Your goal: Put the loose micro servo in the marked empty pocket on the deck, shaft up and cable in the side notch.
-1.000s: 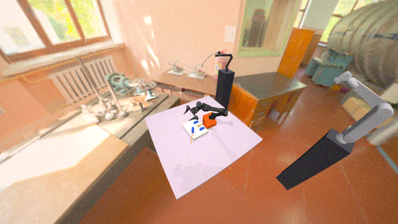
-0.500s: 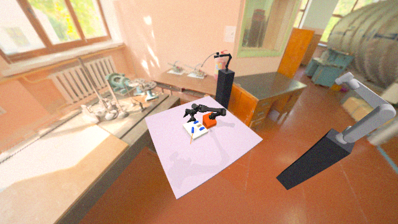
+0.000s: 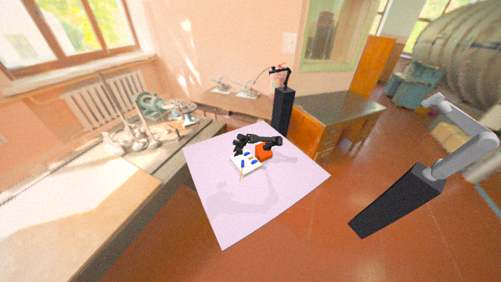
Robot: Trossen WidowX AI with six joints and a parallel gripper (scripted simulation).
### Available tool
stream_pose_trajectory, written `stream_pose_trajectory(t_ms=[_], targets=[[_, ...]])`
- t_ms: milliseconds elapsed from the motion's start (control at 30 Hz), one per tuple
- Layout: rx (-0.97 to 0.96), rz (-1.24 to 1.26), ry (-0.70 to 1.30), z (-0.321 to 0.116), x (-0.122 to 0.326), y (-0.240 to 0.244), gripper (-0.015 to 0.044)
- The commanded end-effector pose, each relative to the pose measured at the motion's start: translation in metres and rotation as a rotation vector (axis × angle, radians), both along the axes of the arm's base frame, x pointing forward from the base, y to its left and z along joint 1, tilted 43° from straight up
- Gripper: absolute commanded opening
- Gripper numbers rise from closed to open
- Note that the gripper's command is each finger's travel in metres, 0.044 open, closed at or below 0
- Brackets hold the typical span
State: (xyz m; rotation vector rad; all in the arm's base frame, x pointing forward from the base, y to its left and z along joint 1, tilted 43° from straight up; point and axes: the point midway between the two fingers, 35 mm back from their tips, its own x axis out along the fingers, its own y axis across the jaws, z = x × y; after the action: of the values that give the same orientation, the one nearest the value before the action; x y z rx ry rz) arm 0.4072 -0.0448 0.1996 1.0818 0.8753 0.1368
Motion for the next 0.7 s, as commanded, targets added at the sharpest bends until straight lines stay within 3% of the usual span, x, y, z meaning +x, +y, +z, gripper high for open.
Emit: stream_pose_trajectory(t_ms=[0,667], targets=[[0.086,-0.046,0.129,-0.016,-0.003,0.007,0.044],[0.393,-0.285,0.688,-0.067,-0.023,0.041,0.044]])
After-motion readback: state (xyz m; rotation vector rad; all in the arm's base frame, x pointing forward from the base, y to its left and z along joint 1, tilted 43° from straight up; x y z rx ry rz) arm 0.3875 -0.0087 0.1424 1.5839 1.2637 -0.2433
